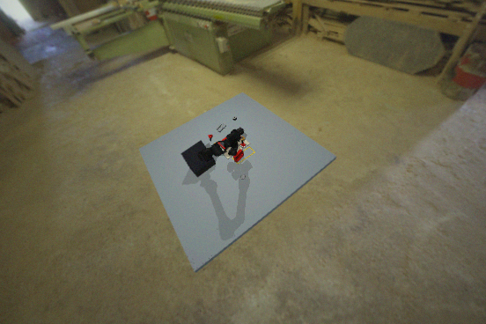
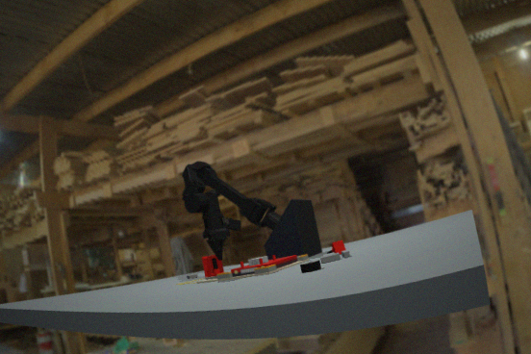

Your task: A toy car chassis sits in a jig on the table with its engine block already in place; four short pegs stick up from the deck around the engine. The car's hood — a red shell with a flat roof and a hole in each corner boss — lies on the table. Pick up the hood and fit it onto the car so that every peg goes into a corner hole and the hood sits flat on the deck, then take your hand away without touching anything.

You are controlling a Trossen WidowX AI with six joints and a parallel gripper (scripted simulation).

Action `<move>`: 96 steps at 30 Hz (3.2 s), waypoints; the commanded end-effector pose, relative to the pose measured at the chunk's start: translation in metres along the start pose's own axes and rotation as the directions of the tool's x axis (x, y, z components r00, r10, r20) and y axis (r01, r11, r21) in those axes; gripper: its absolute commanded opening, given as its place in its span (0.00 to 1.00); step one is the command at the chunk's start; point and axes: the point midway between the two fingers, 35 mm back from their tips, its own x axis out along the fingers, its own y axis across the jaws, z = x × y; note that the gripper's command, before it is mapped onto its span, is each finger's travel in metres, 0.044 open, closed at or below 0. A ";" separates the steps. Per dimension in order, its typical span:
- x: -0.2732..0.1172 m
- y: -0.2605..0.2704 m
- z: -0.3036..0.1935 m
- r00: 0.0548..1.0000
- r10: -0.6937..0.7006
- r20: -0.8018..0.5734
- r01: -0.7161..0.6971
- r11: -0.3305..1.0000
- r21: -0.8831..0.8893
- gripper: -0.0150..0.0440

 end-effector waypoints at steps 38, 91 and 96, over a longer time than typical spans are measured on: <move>0.000 0.001 -0.003 1.000 -0.008 0.004 0.007 0.974 0.225 0.25; 0.000 0.002 -0.006 1.000 -0.012 0.006 0.008 0.872 0.490 0.25; 0.000 0.002 -0.006 1.000 -0.013 0.006 0.008 0.858 0.513 0.25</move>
